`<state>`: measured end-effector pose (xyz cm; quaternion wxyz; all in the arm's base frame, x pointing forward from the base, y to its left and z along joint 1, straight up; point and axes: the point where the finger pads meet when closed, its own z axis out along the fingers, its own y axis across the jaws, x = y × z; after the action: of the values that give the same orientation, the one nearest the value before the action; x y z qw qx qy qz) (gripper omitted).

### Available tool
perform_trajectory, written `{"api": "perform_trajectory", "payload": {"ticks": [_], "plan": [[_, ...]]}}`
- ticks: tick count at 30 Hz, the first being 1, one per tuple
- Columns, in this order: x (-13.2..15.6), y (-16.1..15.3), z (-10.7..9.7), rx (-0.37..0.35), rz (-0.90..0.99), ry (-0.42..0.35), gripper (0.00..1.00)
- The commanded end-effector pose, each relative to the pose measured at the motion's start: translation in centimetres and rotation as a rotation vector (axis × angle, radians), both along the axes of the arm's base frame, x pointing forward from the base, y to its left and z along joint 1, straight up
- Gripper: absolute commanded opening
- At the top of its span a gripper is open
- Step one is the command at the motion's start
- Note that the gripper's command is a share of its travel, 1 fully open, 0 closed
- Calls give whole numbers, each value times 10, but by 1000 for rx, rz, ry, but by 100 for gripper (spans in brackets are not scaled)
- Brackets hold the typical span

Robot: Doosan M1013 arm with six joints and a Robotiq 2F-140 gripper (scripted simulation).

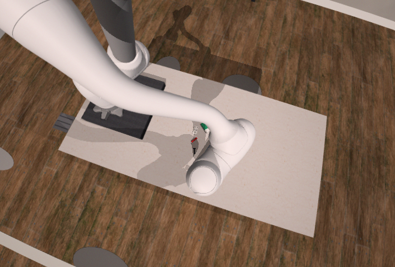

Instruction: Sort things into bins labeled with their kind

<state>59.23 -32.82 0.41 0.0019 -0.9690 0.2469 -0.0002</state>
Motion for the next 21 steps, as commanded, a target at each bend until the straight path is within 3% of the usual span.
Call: {"api": "perform_trajectory", "payload": {"ticks": [1,21], "plan": [[0,0,0,0,0,0,5],[0,0,8,0,0,0,5]]}}
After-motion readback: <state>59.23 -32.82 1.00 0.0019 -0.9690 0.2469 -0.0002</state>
